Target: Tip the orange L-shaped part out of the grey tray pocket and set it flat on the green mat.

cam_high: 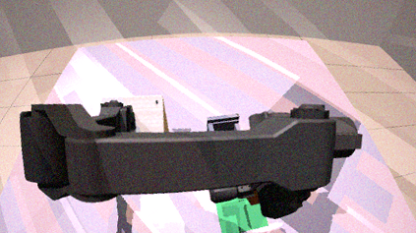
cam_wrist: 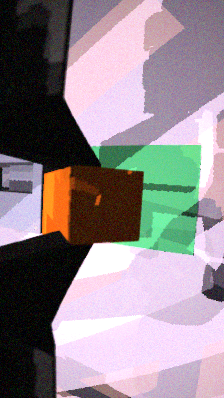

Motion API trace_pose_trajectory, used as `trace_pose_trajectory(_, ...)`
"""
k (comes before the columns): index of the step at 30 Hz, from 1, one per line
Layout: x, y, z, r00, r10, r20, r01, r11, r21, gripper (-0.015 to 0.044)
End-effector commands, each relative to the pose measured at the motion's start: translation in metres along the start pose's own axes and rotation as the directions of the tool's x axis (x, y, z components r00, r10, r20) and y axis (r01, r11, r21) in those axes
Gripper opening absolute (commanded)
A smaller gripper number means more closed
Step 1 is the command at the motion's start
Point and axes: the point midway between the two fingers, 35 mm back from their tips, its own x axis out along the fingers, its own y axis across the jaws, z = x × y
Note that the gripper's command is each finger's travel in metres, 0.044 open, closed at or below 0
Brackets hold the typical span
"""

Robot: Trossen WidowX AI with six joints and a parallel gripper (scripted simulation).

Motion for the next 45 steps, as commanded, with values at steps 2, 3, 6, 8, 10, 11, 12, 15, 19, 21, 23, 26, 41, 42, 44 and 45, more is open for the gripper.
trace_pose_trajectory(2,0.010,-0.001,-0.001,1.000,-0.005,0.002,0.005,1.000,-0.007,0.0000)
trace_pose_trajectory(3,0.011,-0.001,-0.001,1.000,-0.005,0.002,0.005,1.000,-0.007,0.0000)
trace_pose_trajectory(6,0.016,-0.001,-0.001,1.000,-0.005,0.002,0.005,1.000,-0.007,0.0000)
trace_pose_trajectory(8,0.019,-0.001,-0.001,1.000,-0.005,0.002,0.005,1.000,-0.007,0.0000)
trace_pose_trajectory(10,0.022,-0.001,-0.001,1.000,-0.005,0.002,0.005,1.000,-0.007,0.0000)
trace_pose_trajectory(11,0.024,-0.001,0.000,1.000,-0.004,0.002,0.005,1.000,-0.007,0.0000)
trace_pose_trajectory(12,0.025,-0.001,0.000,1.000,-0.004,0.002,0.004,1.000,-0.007,0.0000)
trace_pose_trajectory(15,0.030,-0.001,0.000,1.000,-0.004,0.003,0.004,1.000,-0.007,0.0000)
trace_pose_trajectory(19,0.036,-0.002,0.000,1.000,-0.004,0.003,0.004,1.000,-0.007,0.0000)
trace_pose_trajectory(21,0.039,-0.002,0.000,1.000,-0.004,0.003,0.004,1.000,-0.007,0.0000)
trace_pose_trajectory(23,0.042,-0.002,0.000,1.000,-0.004,0.003,0.004,1.000,-0.007,0.0000)
trace_pose_trajectory(26,0.047,-0.002,0.000,1.000,-0.004,0.003,0.004,1.000,-0.007,0.0000)
trace_pose_trajectory(41,0.070,-0.002,0.000,1.000,-0.004,0.005,0.004,1.000,-0.007,0.0000)
trace_pose_trajectory(42,0.071,-0.002,0.000,1.000,-0.004,0.005,0.004,1.000,-0.007,0.0000)
trace_pose_trajectory(44,0.072,-0.002,0.000,1.000,-0.004,0.005,0.004,1.000,-0.007,0.0000)
trace_pose_trajectory(45,0.072,-0.002,0.000,1.000,-0.004,0.005,0.004,1.000,-0.007,0.0000)
